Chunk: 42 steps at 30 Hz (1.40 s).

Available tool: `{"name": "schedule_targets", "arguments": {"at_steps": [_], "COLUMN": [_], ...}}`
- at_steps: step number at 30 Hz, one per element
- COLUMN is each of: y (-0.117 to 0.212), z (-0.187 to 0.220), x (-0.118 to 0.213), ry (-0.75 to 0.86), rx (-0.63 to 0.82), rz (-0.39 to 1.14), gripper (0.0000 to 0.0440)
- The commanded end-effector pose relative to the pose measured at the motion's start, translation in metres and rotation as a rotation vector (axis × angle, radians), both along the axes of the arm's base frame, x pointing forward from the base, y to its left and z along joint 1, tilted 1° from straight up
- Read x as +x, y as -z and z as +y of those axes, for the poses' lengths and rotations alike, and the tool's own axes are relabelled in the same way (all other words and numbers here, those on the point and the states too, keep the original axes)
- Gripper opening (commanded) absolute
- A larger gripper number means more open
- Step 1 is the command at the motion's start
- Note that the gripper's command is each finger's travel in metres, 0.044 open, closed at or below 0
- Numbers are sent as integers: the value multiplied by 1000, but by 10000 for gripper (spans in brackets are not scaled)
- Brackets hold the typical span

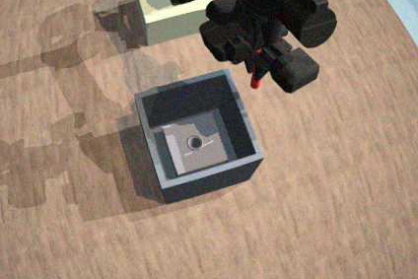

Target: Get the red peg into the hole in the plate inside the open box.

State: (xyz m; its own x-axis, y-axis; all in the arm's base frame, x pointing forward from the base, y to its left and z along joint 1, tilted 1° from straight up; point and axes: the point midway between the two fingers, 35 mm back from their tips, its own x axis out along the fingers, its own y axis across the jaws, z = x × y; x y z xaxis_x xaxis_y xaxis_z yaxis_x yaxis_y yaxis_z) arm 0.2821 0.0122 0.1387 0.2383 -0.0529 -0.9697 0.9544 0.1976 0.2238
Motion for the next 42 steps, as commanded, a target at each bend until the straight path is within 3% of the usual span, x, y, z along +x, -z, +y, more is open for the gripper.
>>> {"name": "schedule_targets", "arguments": {"at_steps": [1,22,42], "y": [-1,15,61], "z": [-8,-60,-93], "x": [2,15,27], "ry": [4,26,37], "rx": [-12,-23,3], "rz": [7,78,115], "gripper": [0,0,0]}}
